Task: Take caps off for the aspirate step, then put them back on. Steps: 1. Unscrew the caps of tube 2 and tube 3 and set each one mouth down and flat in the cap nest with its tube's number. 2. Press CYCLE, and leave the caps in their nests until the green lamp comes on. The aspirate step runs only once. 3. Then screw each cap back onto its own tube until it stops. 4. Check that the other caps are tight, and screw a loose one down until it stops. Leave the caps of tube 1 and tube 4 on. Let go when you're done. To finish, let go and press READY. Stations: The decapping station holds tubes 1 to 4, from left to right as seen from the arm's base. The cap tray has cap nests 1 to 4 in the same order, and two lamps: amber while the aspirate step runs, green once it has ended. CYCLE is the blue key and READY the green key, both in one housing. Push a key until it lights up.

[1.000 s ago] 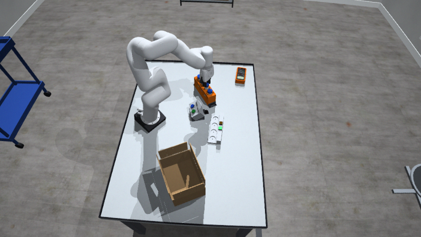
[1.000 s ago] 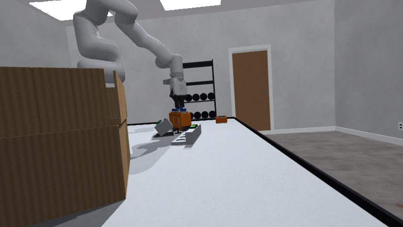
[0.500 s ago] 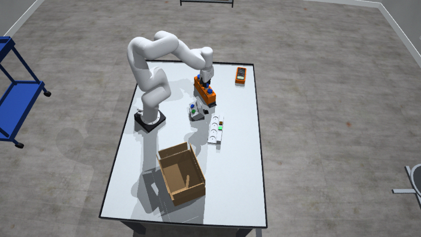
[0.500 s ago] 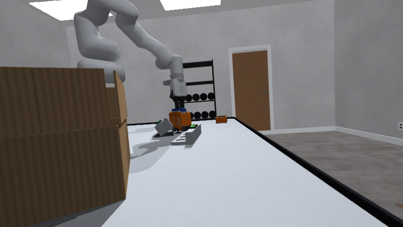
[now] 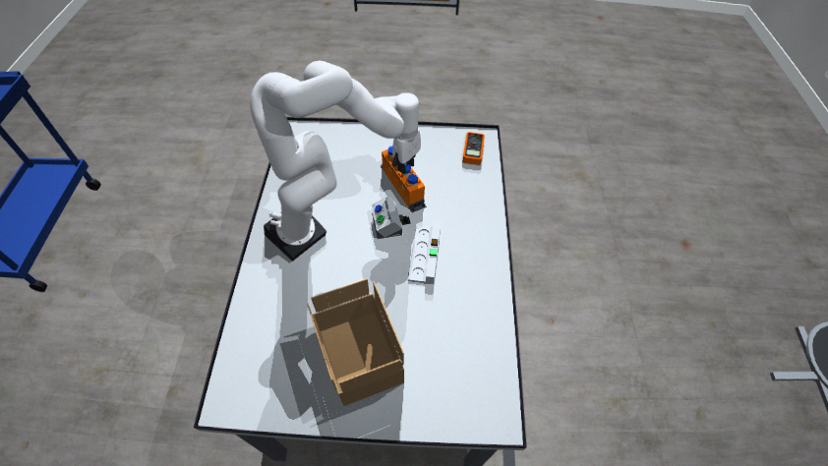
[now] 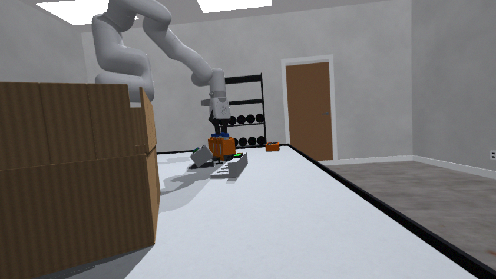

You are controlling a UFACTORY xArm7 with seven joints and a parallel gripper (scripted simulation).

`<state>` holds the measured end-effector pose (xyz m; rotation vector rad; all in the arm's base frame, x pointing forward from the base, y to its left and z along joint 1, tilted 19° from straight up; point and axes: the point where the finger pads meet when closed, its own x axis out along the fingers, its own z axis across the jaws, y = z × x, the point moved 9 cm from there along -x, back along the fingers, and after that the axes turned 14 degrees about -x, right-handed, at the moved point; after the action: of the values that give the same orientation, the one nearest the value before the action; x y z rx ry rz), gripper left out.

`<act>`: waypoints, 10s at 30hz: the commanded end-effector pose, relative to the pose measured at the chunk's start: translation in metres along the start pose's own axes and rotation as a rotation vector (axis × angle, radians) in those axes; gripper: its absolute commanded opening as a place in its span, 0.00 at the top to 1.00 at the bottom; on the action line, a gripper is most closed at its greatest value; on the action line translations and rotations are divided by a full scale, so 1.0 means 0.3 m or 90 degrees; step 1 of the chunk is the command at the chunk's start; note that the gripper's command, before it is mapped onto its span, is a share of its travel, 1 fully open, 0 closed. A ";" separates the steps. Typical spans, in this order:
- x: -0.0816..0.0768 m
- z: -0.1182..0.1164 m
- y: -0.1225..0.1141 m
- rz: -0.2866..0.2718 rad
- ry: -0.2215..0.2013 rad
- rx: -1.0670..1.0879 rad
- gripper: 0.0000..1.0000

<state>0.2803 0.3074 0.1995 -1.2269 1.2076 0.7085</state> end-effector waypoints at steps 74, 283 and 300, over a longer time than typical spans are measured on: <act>0.023 0.004 -0.002 0.000 -0.003 0.403 1.00; 0.024 0.003 -0.002 0.001 -0.003 0.750 0.54; 0.023 0.003 -0.001 -0.001 -0.002 0.323 0.54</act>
<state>0.2818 0.3075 0.1913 -0.6128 1.2980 0.1978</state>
